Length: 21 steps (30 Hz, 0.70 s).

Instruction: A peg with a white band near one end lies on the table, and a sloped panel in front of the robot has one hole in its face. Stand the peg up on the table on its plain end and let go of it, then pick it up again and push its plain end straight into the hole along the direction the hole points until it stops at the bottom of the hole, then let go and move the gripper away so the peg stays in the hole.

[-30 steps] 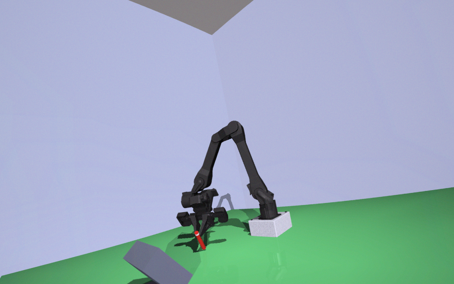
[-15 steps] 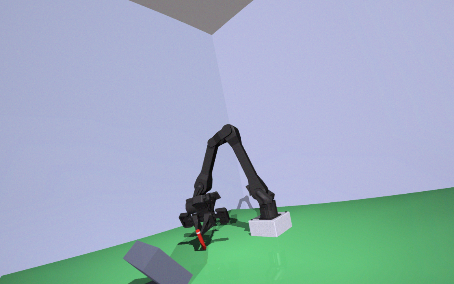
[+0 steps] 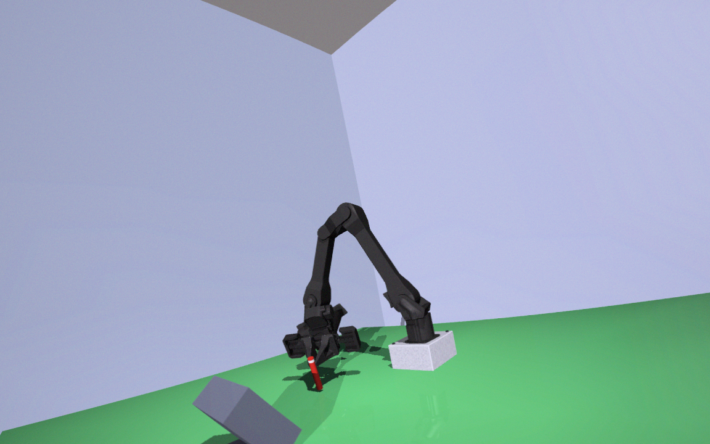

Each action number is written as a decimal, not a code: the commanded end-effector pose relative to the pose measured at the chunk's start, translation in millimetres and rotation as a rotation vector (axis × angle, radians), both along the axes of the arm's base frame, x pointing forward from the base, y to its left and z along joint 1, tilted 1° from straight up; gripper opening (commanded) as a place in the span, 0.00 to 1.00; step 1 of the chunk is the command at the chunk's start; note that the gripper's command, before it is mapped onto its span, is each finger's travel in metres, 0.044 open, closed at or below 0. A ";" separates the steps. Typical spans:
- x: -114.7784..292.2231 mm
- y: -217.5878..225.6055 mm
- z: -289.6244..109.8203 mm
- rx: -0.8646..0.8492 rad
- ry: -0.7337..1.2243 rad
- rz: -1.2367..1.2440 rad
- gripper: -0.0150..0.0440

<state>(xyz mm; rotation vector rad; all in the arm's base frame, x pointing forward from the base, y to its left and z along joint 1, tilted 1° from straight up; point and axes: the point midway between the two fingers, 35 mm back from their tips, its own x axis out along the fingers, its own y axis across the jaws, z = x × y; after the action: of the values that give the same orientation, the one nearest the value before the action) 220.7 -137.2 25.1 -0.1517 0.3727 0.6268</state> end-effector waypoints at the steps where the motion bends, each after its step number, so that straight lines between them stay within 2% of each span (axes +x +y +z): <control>1: -1.6 -2.3 -1.5 0.024 -0.027 -0.002 0.34; 21: -3.9 -4.3 -4.8 0.033 -0.048 -0.001 0.34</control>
<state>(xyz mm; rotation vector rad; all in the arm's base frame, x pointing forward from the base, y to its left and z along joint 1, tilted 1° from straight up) 216.8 -141.6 22.0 -0.1361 0.3159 0.6266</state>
